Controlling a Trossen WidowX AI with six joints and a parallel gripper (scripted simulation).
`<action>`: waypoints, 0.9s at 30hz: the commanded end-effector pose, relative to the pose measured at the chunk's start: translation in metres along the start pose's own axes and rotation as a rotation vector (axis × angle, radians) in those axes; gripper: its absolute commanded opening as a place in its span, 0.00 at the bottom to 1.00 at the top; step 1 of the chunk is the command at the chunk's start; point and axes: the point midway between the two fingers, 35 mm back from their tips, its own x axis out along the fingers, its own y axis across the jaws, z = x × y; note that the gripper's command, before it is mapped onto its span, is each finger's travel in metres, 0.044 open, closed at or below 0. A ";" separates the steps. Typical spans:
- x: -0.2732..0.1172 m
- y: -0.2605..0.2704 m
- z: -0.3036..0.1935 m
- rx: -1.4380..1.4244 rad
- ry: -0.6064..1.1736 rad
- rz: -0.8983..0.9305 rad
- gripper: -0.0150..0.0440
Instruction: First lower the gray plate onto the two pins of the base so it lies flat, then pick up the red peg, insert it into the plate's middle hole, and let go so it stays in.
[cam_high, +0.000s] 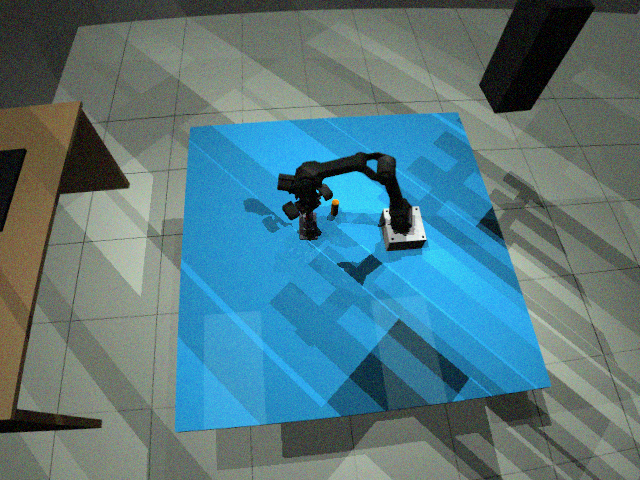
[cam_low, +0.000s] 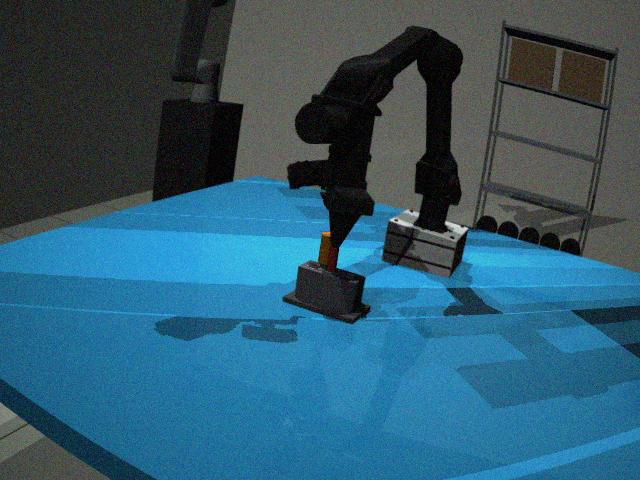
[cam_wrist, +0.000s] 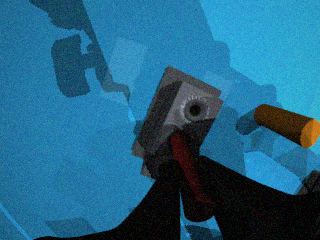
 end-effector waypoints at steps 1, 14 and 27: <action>0.000 0.000 0.000 0.000 0.000 0.000 0.25; 0.001 -0.002 -0.001 0.000 0.000 0.000 0.25; 0.002 -0.002 -0.001 0.000 0.000 0.000 0.25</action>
